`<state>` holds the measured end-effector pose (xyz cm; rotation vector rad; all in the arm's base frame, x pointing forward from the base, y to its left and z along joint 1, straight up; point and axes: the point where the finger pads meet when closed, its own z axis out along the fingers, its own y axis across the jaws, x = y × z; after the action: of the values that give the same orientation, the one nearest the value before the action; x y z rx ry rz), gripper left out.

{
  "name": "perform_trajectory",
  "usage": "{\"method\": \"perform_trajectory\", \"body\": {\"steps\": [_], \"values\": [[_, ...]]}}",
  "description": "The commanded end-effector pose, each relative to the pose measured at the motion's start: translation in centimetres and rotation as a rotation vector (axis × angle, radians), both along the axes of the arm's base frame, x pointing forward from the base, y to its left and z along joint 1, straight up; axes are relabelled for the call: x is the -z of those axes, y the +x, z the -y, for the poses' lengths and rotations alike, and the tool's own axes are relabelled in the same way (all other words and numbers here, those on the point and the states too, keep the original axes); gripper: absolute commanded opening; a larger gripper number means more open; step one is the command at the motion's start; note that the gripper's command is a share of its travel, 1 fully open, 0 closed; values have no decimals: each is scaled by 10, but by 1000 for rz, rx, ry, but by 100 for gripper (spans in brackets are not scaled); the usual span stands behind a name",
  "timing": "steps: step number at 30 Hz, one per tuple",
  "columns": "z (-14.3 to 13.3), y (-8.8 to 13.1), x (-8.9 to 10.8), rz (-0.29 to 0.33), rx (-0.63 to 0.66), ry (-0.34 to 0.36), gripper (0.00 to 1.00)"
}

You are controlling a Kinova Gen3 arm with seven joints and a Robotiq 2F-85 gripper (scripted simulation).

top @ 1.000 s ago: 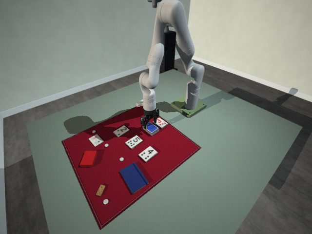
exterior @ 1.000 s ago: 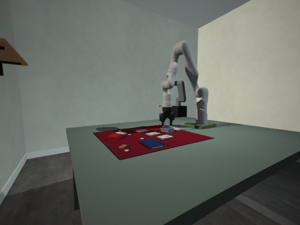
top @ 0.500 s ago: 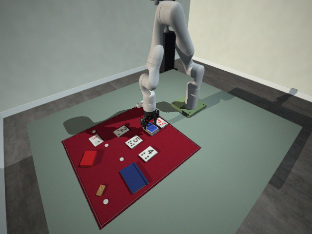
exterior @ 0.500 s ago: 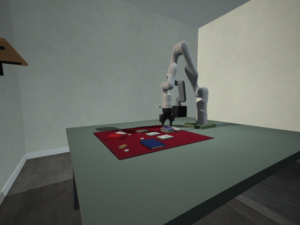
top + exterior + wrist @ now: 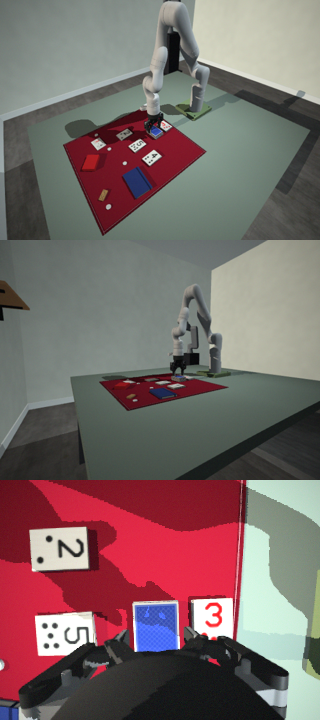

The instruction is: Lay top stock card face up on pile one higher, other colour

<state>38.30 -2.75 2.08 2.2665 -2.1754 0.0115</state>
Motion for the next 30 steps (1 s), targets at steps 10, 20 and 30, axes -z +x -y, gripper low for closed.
{"method": "perform_trajectory", "body": {"steps": [10, 20, 30], "values": [[0, 0, 0, 1, 0, 0, 85], [0, 0, 1, 1, 0, 0, 85], [0, 0, 3, 1, 0, 0, 85]]}}
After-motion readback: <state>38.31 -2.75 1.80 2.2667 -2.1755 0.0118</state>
